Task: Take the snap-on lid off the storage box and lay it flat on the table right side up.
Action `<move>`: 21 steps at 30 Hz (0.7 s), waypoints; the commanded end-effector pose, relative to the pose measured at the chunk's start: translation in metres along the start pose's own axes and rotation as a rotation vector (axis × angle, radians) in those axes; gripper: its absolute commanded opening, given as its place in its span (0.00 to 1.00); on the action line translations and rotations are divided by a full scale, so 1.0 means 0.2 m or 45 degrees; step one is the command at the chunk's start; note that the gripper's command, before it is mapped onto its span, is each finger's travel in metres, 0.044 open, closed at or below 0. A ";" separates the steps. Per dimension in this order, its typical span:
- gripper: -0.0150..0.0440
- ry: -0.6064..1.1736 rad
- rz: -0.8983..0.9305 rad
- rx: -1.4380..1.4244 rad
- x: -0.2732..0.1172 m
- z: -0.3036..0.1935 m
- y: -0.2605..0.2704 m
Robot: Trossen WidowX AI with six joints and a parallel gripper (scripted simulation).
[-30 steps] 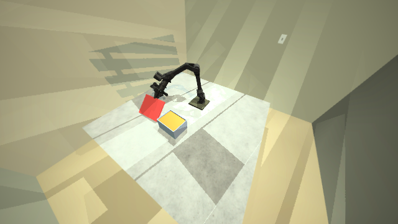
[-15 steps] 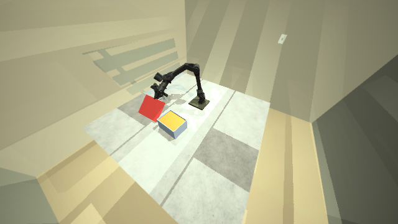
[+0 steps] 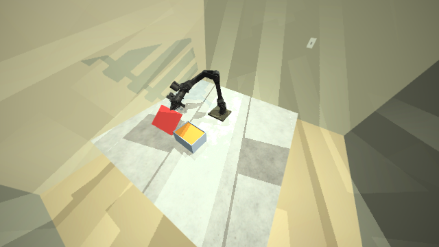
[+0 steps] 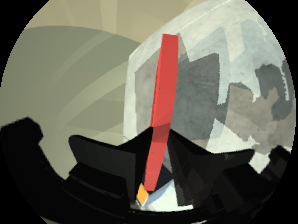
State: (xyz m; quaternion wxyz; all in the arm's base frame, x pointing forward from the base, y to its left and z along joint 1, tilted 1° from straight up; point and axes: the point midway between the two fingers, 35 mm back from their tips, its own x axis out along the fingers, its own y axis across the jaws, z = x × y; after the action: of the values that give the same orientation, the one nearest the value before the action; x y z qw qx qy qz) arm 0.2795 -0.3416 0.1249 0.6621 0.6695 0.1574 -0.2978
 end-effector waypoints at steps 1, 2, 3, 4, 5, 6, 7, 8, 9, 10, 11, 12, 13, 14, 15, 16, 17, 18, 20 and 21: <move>0.25 0.024 -0.047 0.044 0.05 -0.02 -0.10; 0.25 0.024 -0.047 0.044 0.05 -0.02 -0.10; 0.25 0.024 -0.047 0.044 0.06 -0.02 -0.10; 0.25 0.024 -0.047 0.044 0.06 -0.02 -0.11; 0.25 0.024 -0.047 0.044 0.06 -0.02 -0.11; 0.25 0.024 -0.047 0.044 0.06 -0.02 -0.11; 0.25 0.024 -0.047 0.044 0.07 -0.02 -0.12; 0.25 0.024 -0.047 0.044 0.07 -0.02 -0.12; 0.25 0.024 -0.047 0.044 0.07 -0.02 -0.12; 0.25 0.024 -0.047 0.044 0.07 -0.02 -0.13; 0.25 0.024 -0.047 0.044 0.08 -0.02 -0.13; 0.25 0.024 -0.047 0.044 0.08 -0.02 -0.13; 0.25 0.024 -0.047 0.044 0.08 -0.02 -0.14; 0.25 0.024 -0.047 0.044 0.08 -0.02 -0.14; 0.25 0.024 -0.047 0.044 0.09 -0.02 -0.14; 0.25 0.024 -0.047 0.044 0.09 -0.02 -0.15; 0.25 0.024 -0.047 0.044 0.09 -0.02 -0.15; 0.25 0.024 -0.047 0.044 0.09 -0.03 -0.15; 0.25 0.024 -0.047 0.044 0.10 -0.03 -0.16; 0.25 0.024 -0.047 0.044 0.10 -0.03 -0.16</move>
State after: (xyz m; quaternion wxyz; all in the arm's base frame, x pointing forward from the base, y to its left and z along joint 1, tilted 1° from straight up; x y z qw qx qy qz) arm 0.2790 -0.3441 0.1121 0.6656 0.6671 0.1530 -0.2974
